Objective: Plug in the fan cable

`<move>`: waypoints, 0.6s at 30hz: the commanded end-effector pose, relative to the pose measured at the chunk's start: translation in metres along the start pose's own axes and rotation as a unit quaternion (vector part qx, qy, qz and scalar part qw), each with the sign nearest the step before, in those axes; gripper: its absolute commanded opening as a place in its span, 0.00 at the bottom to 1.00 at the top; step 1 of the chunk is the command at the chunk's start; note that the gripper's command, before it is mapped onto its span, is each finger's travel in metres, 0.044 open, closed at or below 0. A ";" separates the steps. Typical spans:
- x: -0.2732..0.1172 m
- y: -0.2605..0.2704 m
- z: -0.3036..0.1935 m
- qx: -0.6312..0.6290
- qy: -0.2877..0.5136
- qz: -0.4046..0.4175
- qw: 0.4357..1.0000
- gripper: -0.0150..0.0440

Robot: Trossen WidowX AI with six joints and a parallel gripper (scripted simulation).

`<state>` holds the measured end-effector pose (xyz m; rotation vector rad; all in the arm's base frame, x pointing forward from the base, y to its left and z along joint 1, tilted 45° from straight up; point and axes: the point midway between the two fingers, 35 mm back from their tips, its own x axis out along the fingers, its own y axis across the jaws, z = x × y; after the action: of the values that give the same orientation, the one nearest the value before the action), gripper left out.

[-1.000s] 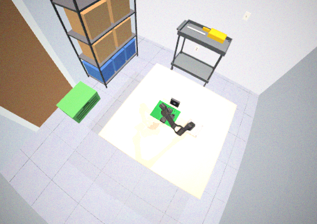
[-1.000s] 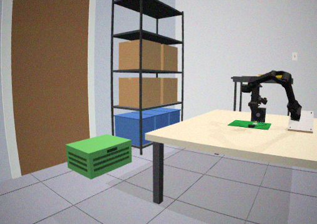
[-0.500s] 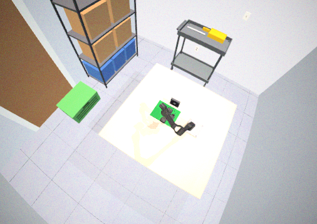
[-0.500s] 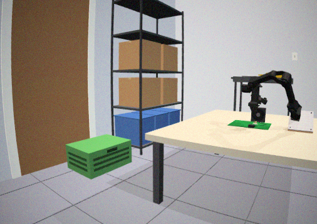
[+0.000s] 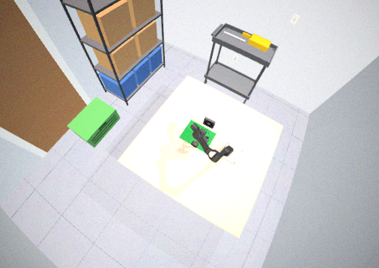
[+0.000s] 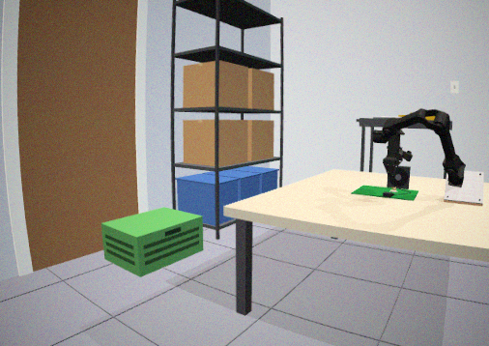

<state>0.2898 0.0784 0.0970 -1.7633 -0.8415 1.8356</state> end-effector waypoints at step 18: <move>0.000 -0.001 0.000 0.000 0.003 0.001 1.000 0.96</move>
<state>0.2898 0.0784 0.0970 -1.7644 -0.8420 1.8349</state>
